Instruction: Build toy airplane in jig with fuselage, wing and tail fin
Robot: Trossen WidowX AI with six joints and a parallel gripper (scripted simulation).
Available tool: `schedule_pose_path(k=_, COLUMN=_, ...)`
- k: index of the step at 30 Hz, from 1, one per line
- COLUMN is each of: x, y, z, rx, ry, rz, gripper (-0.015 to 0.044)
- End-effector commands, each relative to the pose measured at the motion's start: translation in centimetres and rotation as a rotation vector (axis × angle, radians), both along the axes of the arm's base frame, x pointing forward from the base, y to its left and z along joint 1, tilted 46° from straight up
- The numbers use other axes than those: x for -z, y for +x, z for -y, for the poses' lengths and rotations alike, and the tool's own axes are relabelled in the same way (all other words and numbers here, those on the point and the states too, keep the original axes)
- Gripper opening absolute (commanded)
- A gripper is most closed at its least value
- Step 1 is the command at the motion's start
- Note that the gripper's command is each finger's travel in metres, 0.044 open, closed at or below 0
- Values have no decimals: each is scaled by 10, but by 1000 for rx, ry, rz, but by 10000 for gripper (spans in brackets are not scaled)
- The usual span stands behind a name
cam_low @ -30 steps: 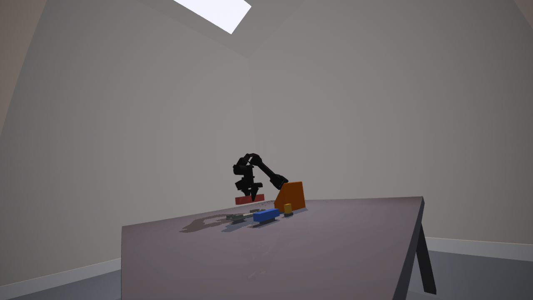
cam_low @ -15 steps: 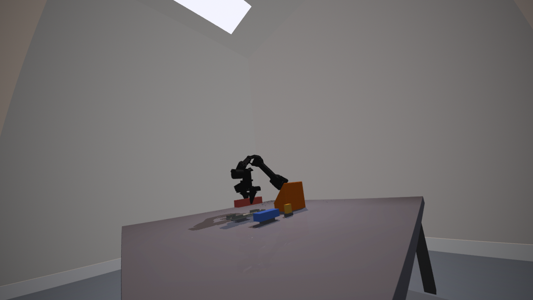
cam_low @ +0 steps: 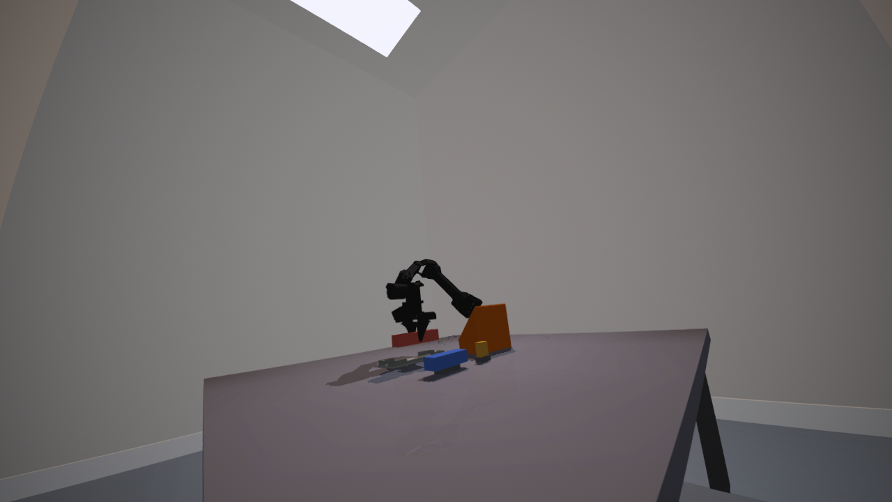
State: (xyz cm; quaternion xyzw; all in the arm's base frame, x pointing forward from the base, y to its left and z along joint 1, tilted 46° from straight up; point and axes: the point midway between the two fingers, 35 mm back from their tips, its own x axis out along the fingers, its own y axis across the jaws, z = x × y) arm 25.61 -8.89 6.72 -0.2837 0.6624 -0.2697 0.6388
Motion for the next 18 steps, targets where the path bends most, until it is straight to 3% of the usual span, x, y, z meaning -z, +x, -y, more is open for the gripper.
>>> schedule_pose_path(k=1, x=-1, y=0, z=0, rx=-5, ry=-4, rz=-2, gripper=195)
schedule_pose_path(k=18, x=14, y=1, z=16, rx=-5, ry=-4, rz=-2, gripper=195)
